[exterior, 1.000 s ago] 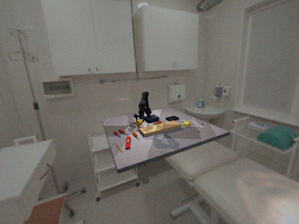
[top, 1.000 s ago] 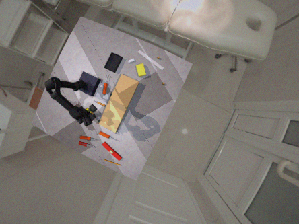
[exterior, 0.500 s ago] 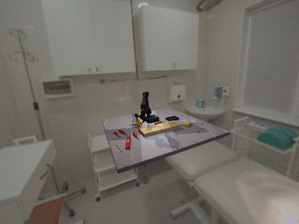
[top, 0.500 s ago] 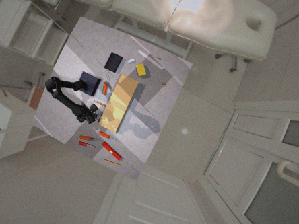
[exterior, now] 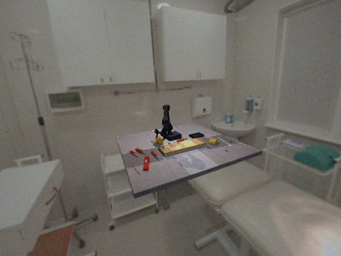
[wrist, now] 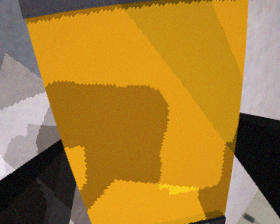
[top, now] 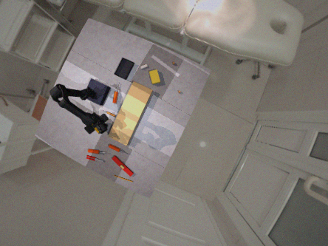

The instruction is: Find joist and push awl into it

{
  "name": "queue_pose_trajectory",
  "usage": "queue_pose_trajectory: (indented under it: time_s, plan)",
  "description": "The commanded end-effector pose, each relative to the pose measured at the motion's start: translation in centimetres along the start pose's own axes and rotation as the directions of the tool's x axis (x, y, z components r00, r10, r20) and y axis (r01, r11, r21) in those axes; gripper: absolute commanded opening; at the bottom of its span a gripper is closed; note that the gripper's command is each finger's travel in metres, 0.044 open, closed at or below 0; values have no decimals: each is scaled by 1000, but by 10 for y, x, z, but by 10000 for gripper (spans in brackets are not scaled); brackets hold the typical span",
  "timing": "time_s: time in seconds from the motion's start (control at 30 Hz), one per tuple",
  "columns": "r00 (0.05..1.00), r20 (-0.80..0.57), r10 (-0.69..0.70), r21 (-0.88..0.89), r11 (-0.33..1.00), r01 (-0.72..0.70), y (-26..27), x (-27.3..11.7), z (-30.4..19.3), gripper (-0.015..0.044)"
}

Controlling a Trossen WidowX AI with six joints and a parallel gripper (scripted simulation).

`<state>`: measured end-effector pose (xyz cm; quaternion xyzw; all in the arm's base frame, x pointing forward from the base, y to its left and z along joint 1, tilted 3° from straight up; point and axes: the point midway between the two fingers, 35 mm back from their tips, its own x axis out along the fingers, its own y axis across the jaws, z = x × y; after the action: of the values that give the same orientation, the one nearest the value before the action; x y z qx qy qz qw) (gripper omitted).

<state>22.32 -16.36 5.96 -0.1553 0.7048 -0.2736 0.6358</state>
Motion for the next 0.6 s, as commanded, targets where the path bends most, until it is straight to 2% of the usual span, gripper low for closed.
queue_pose_trajectory:
  time_s: [0.0, 0.57]
  plan:
    - [999, -4, -36, 5, 999, 36, 1, 1, -1, 0]
    - [979, -13, -203, 18, 979, 203, 6, 2, -1, 0]
